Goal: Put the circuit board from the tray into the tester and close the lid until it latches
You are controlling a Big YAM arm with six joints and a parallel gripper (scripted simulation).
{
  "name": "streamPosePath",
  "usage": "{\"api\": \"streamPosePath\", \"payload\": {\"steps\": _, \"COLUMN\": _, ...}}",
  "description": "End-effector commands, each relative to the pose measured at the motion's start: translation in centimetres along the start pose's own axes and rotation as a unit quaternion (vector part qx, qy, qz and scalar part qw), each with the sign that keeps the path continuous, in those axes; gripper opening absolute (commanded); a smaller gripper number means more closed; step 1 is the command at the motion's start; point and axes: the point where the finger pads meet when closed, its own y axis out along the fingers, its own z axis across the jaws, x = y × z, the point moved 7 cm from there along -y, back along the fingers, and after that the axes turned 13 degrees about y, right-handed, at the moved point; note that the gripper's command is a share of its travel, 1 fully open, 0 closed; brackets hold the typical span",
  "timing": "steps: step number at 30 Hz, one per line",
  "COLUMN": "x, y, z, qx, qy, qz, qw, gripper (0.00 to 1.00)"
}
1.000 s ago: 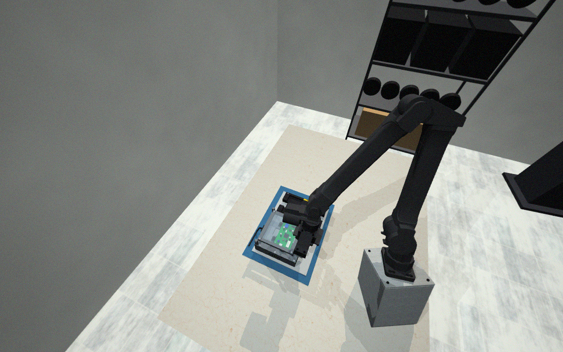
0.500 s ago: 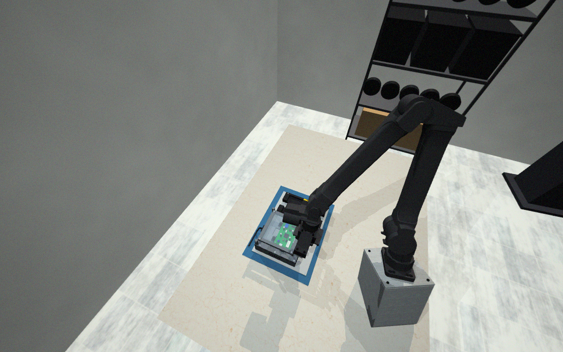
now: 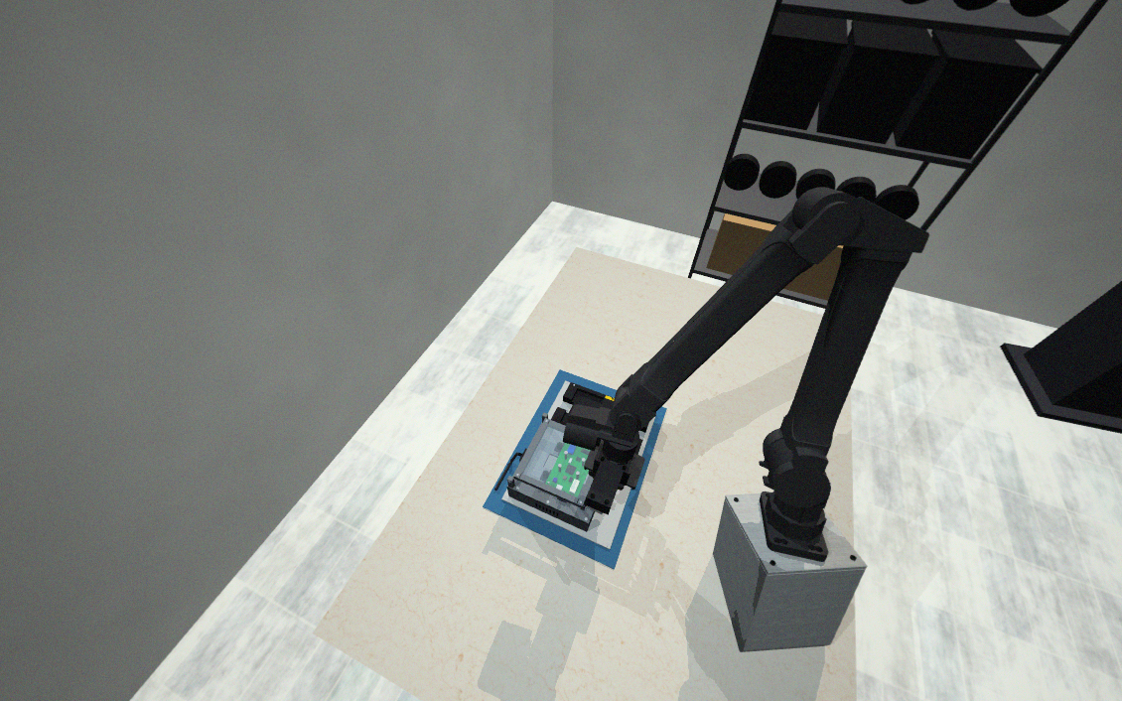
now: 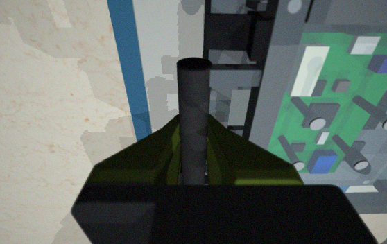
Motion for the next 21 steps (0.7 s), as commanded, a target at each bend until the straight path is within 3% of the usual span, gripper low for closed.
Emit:
{"api": "streamPosePath", "payload": {"steps": 1, "x": -0.3, "y": 1.71, "z": -0.79, "qx": 0.0, "qy": 0.005, "qz": 0.001, "qw": 1.0, "gripper": 0.0}}
{"api": "streamPosePath", "payload": {"steps": 21, "x": -0.34, "y": 2.05, "z": -0.62, "qx": 0.001, "qy": 0.005, "qz": 0.001, "qw": 1.0, "gripper": 0.0}}
